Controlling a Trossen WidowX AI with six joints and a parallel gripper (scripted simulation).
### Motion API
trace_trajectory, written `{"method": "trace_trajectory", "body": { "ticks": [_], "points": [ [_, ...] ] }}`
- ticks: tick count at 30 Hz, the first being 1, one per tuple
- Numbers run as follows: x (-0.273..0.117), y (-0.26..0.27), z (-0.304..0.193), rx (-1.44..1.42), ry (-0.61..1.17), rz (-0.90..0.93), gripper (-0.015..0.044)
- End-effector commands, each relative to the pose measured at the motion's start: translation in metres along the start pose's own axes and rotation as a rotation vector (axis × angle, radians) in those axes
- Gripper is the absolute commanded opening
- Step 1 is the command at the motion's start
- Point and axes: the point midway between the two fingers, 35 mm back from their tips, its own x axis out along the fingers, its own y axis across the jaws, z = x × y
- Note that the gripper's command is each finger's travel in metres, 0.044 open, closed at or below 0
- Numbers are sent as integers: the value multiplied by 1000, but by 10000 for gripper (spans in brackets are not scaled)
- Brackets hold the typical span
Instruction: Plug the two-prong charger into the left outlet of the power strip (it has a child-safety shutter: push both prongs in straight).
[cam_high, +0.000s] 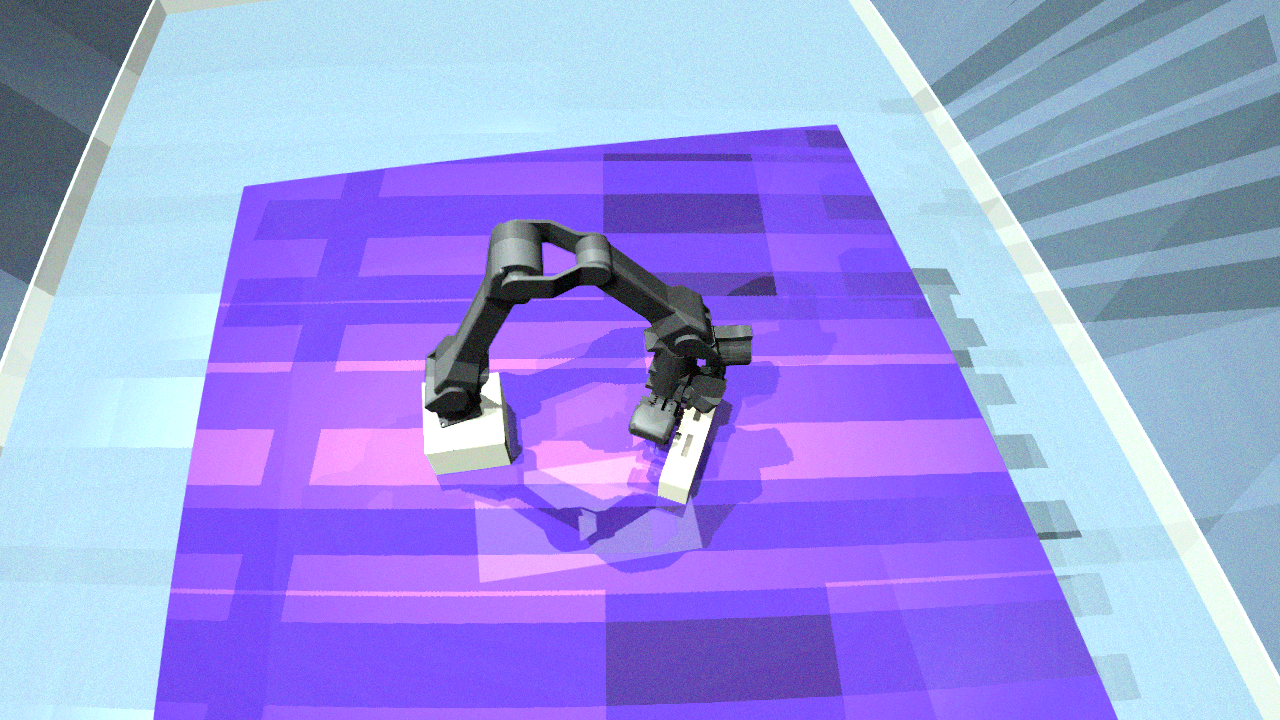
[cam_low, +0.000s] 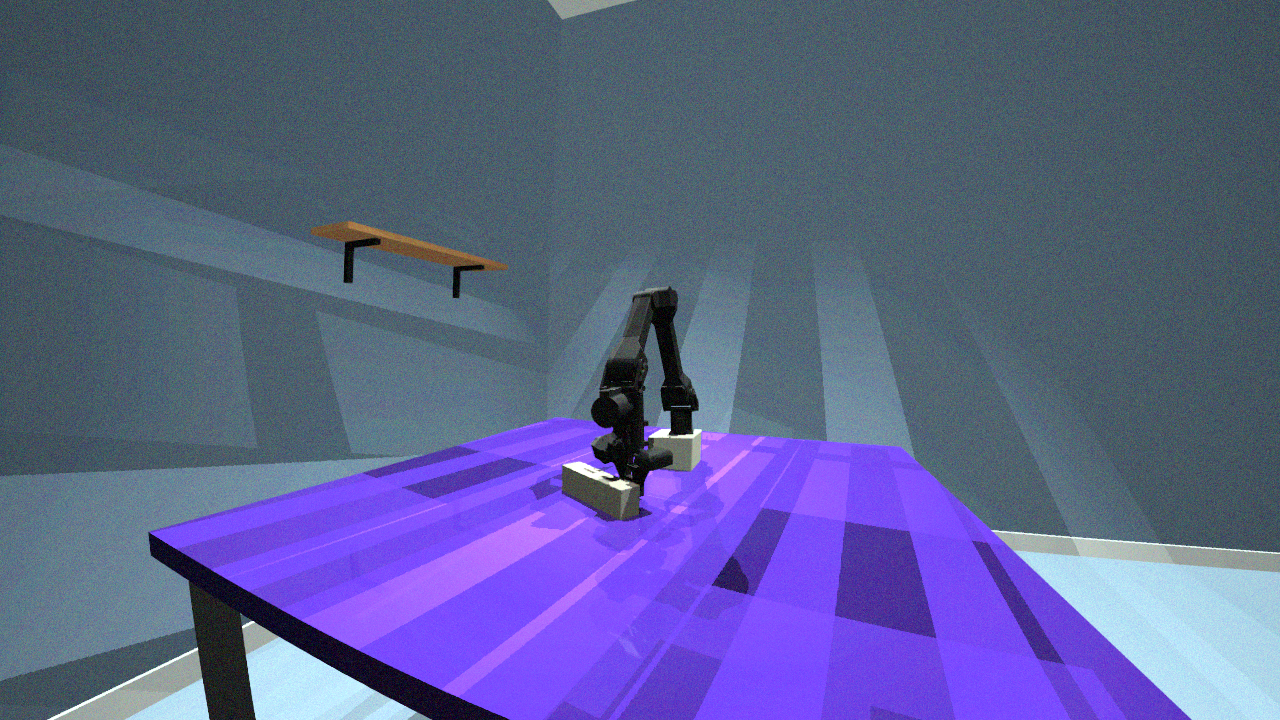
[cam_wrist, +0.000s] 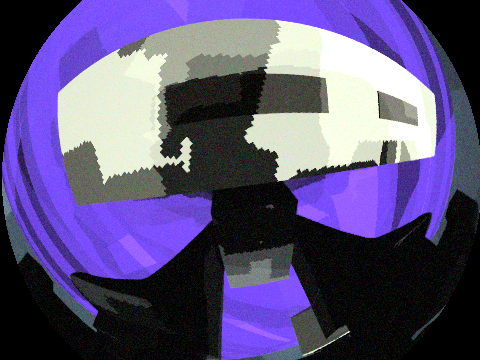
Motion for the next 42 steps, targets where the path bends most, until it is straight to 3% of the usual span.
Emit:
{"method": "trace_trajectory", "body": {
  "ticks": [1, 42],
  "points": [
    [-1, 0, -2, 2, -2, 3, 0],
    [0, 0, -10, 2, -1, 3, 0]
  ]
}}
